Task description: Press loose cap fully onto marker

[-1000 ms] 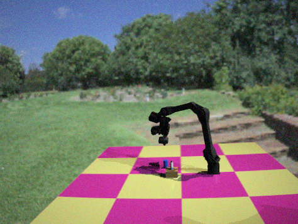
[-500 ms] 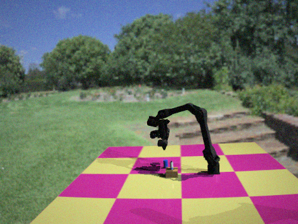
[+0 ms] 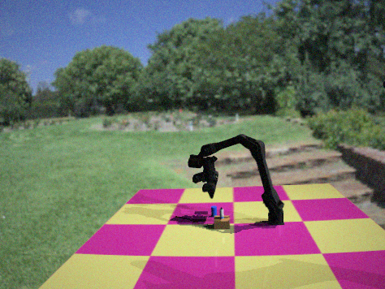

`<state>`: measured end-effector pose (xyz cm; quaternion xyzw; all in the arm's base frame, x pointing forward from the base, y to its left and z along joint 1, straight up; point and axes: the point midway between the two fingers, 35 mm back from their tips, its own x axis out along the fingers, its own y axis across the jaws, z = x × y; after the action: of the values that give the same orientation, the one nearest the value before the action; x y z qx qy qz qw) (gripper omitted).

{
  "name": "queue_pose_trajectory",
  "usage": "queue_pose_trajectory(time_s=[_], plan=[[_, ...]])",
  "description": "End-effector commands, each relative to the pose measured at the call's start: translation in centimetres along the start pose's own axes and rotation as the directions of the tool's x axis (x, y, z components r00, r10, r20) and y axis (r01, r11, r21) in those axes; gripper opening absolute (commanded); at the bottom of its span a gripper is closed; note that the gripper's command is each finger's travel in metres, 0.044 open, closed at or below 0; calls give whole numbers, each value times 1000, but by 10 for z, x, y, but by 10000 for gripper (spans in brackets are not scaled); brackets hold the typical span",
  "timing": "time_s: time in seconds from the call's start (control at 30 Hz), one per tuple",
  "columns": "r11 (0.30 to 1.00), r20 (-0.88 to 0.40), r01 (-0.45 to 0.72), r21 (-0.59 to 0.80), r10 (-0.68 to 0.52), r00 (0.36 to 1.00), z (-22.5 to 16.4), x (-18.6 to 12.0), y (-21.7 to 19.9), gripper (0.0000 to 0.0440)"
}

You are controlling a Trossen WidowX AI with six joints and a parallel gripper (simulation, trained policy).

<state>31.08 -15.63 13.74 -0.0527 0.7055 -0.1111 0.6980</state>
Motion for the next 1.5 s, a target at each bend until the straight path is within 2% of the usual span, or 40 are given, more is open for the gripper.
queue_pose_trajectory(time_s=[0.0, 0.93, 1.37, 1.47], plan=[[999, -16, -33, -1, 33, 999, 0, 3, 9, 304], [964, -112, -266, -28, 261, 959, -7, 32, 54, 284], [951, -147, -305, -55, 294, 944, -12, 60, 61, 250], [952, -145, -299, -63, 287, 947, -13, 62, 61, 225]])
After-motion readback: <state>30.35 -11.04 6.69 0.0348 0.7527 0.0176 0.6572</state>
